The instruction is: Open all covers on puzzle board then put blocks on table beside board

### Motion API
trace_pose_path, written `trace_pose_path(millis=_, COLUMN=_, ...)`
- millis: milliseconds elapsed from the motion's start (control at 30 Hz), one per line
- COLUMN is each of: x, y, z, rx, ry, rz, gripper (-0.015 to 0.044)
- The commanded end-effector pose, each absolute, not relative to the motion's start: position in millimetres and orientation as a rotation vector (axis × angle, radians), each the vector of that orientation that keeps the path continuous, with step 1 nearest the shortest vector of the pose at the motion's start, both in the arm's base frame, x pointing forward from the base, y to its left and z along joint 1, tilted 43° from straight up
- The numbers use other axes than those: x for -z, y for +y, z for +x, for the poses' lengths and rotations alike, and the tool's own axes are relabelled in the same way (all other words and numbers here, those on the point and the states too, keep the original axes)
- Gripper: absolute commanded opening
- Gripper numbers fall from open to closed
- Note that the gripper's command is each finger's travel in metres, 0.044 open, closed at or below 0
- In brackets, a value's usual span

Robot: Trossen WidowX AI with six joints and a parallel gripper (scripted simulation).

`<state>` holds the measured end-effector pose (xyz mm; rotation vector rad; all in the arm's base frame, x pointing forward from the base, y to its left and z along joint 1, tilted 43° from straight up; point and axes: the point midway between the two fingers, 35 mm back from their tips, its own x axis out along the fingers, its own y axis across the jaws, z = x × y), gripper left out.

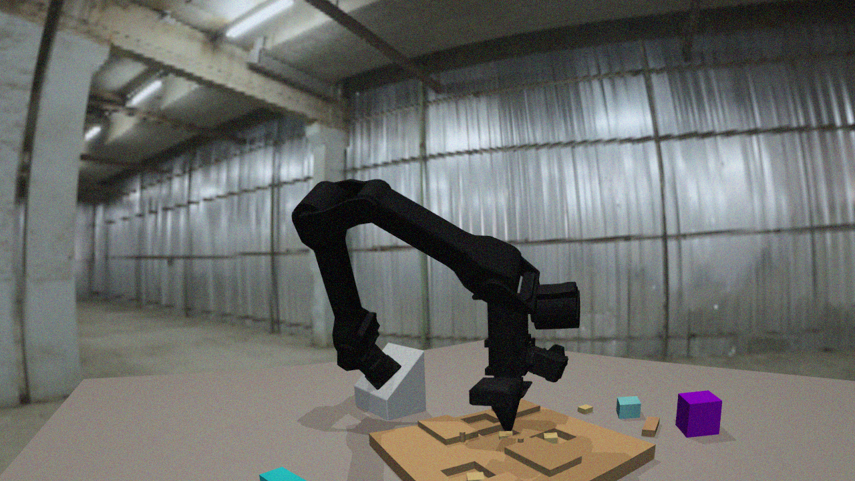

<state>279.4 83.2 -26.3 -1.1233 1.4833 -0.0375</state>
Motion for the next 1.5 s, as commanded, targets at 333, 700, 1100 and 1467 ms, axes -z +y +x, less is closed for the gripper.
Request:
trace_pose_path(millis=333, x=29, y=77, z=278, rx=-0.163, ry=1.530, rz=-1.351, gripper=0.0000)
trace_pose_path(millis=700, x=26, y=67, z=269, rx=-0.163, ry=1.531, rz=-1.352, gripper=0.0000)
trace_pose_path(millis=1100, x=26, y=65, z=268, rx=-0.164, ry=1.531, rz=-1.352, gripper=0.0000)
trace_pose_path(millis=1467, x=26, y=65, z=267, rx=-0.164, ry=1.531, rz=-1.352, gripper=0.0000)
